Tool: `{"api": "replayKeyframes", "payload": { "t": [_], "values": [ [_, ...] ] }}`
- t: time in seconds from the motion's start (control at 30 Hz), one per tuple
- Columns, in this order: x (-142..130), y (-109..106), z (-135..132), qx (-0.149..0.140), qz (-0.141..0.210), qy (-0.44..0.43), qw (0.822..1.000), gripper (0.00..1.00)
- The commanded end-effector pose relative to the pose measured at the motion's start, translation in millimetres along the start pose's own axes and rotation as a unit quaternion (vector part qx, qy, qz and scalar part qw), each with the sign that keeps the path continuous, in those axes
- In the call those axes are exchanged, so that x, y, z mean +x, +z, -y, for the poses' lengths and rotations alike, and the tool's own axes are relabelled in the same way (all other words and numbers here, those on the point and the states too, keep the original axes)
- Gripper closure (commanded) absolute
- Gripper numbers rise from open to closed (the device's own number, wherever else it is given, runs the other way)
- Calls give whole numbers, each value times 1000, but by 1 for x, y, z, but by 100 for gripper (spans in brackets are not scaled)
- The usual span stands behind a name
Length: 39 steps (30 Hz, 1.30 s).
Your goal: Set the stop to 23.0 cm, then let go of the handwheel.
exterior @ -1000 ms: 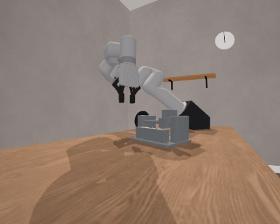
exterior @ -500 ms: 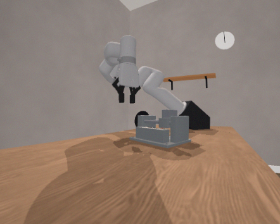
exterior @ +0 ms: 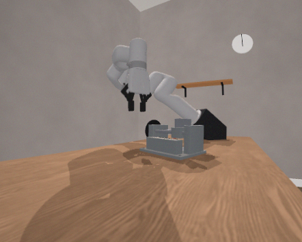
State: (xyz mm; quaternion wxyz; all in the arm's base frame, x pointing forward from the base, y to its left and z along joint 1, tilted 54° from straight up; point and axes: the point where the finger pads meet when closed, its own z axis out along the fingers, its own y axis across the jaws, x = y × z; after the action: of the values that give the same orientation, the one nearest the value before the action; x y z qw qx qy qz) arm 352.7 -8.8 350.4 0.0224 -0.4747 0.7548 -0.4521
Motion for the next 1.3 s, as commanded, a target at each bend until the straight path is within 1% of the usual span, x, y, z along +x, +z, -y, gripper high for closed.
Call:
{"api": "replayKeyframes", "payload": {
  "t": [0.0, 0.47, 0.53, 0.6, 0.67, 0.73, 0.77, 0.83, 0.87, 0.93, 1.27],
  "values": [
    [-1, -1, 1, 1, 1, 0, 1000, 43],
    [0, -1, 0, 1, 1, 0, 1000, 43],
    [1, -1, -7, 1, 1, 0, 1000, 43],
    [1, -1, -7, 1, 1, 0, 1000, 43],
    [4, -1, -27, 1, 1, 0, 1000, 43],
    [9, -1, -55, 1, 1, 0, 1000, 43],
    [9, -1, -55, 1, 1, 0, 1000, 43],
    [13, -1, -81, 1, 1, 0, 1000, 43],
    [13, -1, -81, 1, 1, 0, 1000, 43],
    [16, -1, -96, 1, 1, 0, 1000, 43],
    [17, -1, -100, 1, 1, 0, 1000, 43]
  ]
}}
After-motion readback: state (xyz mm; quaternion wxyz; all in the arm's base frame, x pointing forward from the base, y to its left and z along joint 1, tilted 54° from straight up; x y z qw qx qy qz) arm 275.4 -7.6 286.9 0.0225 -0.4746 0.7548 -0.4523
